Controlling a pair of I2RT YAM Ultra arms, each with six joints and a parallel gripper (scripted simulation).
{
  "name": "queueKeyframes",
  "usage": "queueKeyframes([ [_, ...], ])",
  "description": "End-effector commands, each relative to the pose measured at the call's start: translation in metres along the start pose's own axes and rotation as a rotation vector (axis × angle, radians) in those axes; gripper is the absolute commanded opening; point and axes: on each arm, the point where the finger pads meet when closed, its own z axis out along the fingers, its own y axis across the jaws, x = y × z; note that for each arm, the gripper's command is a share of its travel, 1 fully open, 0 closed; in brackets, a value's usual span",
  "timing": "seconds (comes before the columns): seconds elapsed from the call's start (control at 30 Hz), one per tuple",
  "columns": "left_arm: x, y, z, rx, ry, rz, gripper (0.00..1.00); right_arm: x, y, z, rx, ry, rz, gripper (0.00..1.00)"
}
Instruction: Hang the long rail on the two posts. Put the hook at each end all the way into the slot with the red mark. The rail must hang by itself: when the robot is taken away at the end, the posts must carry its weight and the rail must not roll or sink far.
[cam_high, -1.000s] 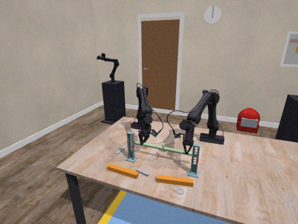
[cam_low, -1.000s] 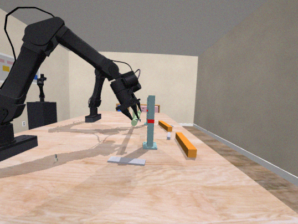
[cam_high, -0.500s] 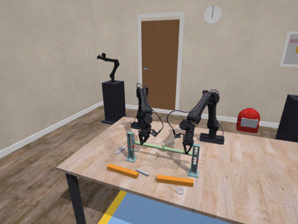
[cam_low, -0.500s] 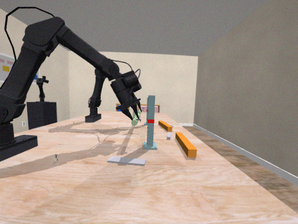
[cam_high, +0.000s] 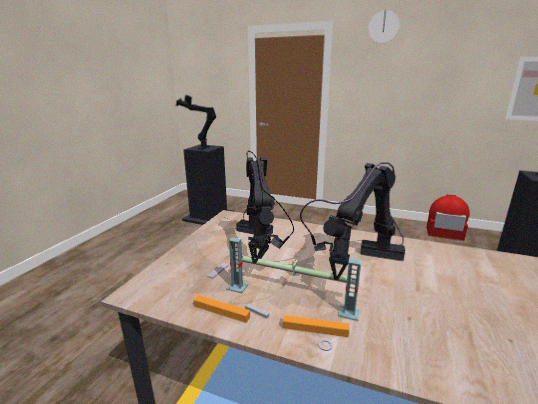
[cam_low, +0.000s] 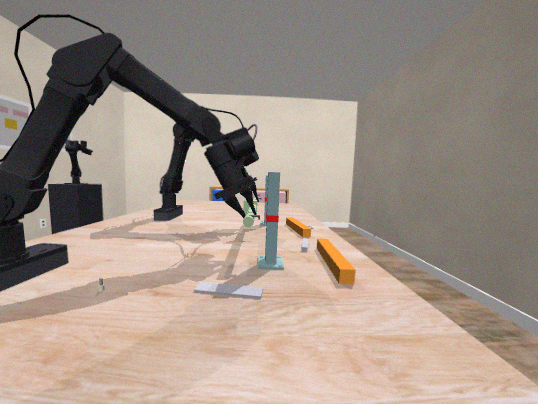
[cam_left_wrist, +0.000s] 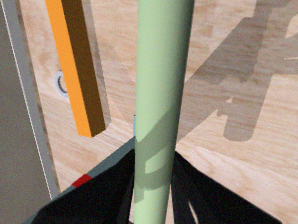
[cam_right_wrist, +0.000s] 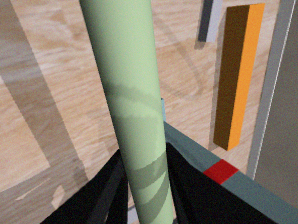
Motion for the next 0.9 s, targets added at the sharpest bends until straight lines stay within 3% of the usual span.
queueKeyframes([
  [0.0, -0.002, 0.033, -0.017, -0.083, -0.016, 0.005, 0.19, 0.0, -0.025, -0.012, 0.06, -0.011, 0.004, 0.19],
  [0.87, -0.002, 0.055, -0.008, -0.094, -0.015, -0.001, 0.19, 0.0, -0.048, -0.002, 0.072, -0.011, 0.01, 0.19],
])
